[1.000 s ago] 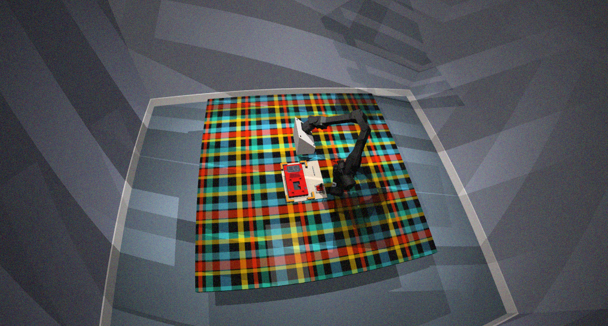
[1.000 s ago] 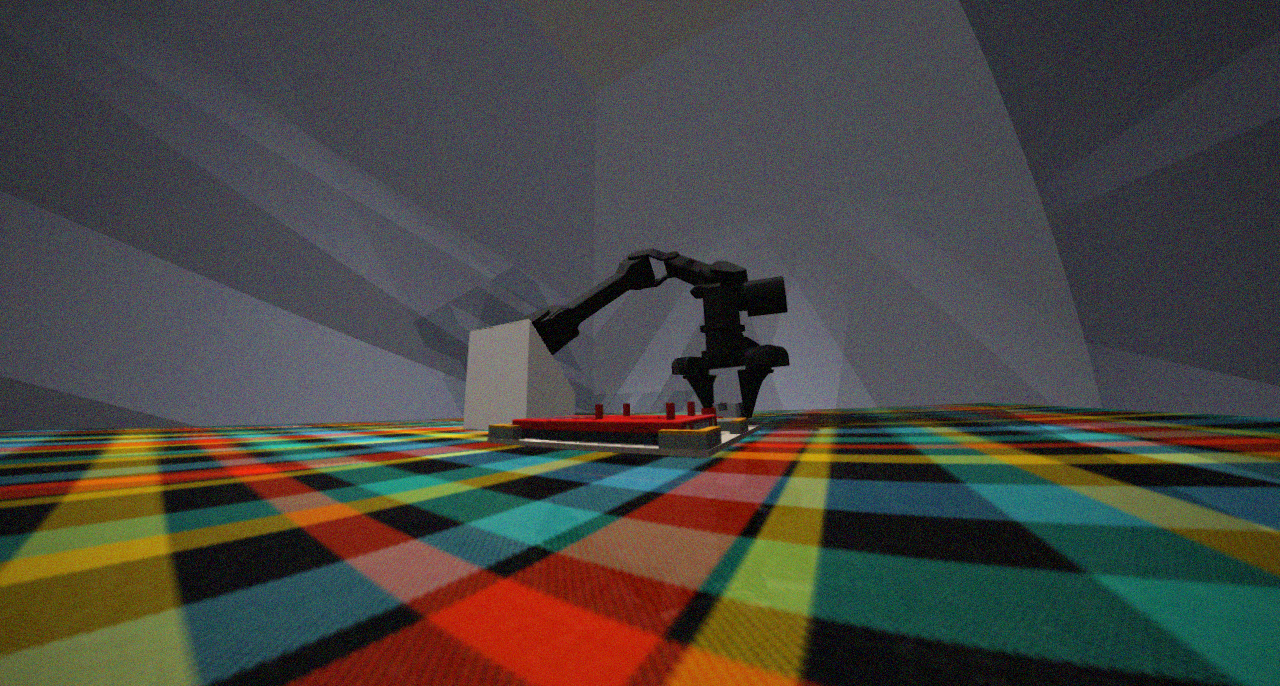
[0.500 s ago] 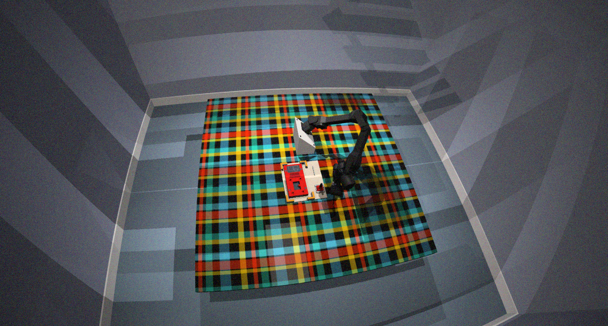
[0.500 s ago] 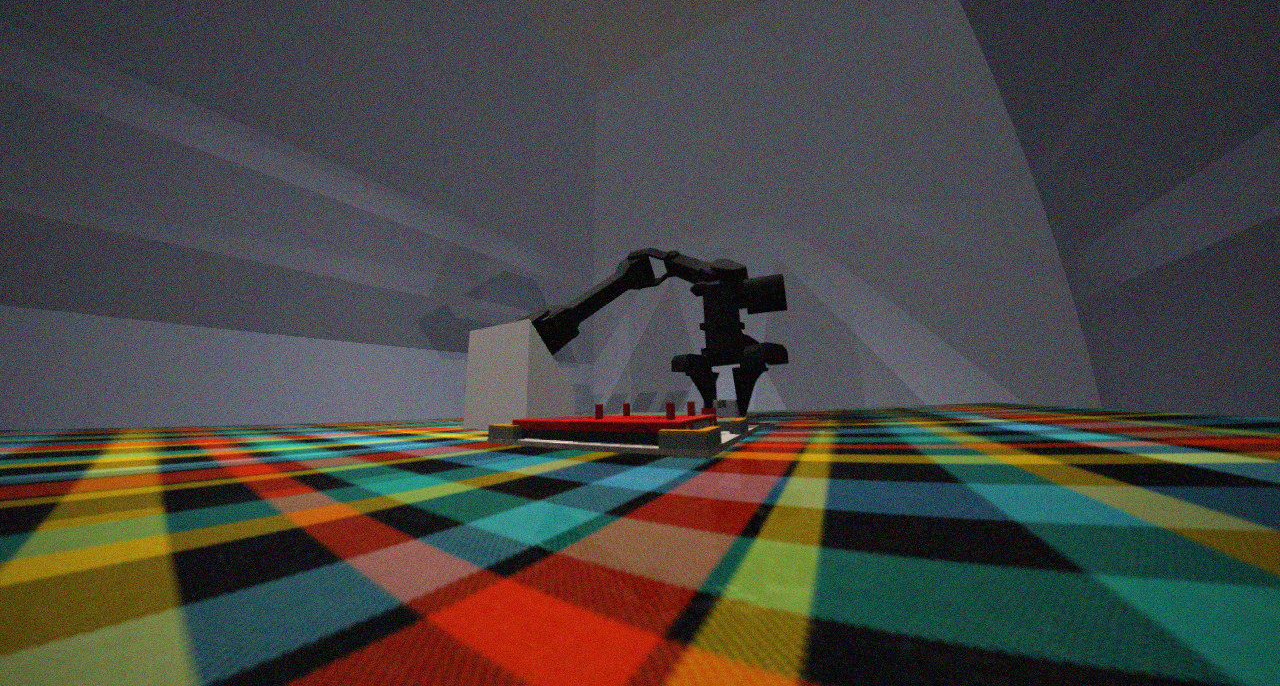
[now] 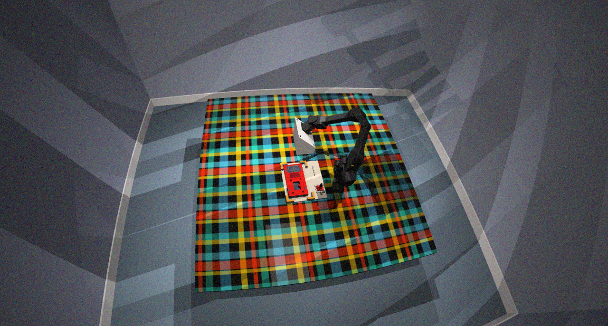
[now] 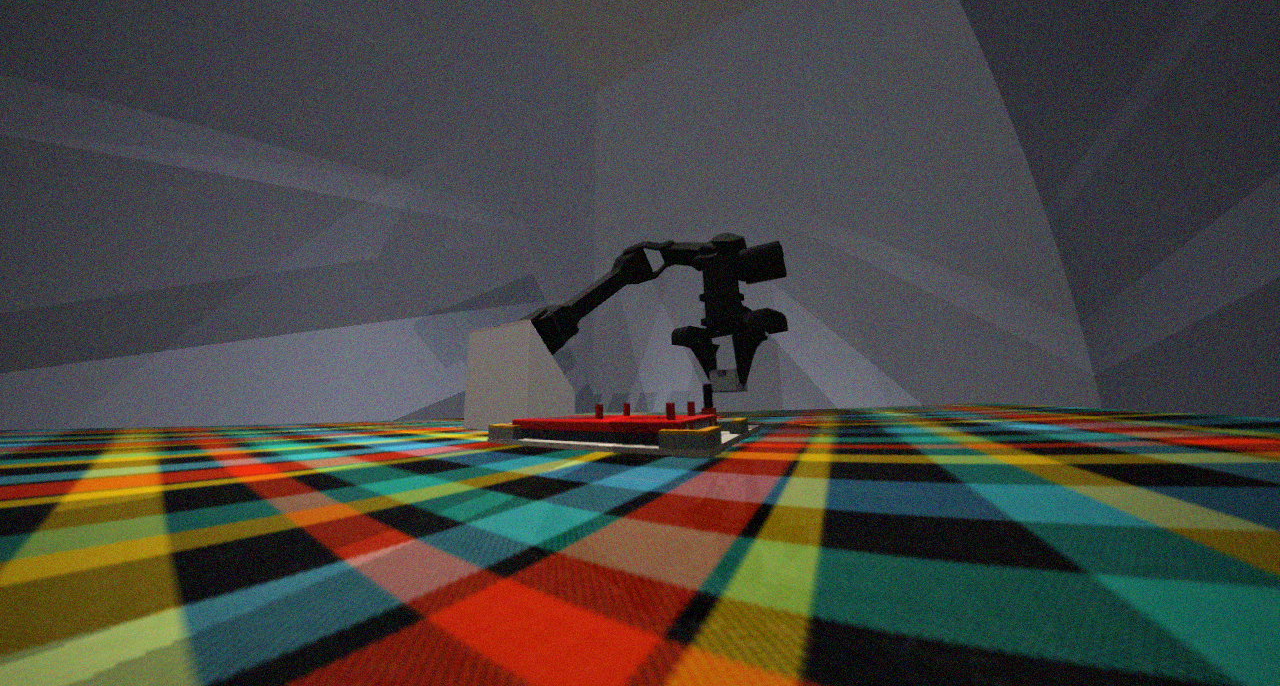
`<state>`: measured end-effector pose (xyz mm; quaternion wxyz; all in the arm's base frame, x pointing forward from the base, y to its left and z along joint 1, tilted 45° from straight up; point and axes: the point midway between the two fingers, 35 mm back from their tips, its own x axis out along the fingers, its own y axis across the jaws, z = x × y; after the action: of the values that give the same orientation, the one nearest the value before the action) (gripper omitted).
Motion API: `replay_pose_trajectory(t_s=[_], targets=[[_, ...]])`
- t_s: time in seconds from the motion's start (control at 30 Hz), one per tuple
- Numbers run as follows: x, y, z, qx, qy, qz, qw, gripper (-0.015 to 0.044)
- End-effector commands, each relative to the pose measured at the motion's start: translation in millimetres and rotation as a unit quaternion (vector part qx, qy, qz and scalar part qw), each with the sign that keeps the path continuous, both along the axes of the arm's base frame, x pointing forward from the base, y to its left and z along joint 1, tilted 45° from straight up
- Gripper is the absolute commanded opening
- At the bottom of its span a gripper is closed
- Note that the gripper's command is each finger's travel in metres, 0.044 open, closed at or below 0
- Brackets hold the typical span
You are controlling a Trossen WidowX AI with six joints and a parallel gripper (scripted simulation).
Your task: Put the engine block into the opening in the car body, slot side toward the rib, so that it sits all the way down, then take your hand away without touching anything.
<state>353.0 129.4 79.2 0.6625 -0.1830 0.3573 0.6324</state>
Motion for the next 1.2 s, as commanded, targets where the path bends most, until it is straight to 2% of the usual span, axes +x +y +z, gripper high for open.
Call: replay_pose_trajectory(t_s=[0.0,0.7,0.9,1.17], targets=[[1.5,-10.3,7.8,-0.003,-0.003,-0.001,1.000,0.0000],[-3.7,-56.4,51.0,0.000,-0.002,0.000,1.000,0.0000],[-7.0,-21.2,59.5,0.001,-0.002,0.000,1.000,0.0000],[-8.2,-23.1,57.2,0.018,-0.004,-0.004,1.000,0.0000]])
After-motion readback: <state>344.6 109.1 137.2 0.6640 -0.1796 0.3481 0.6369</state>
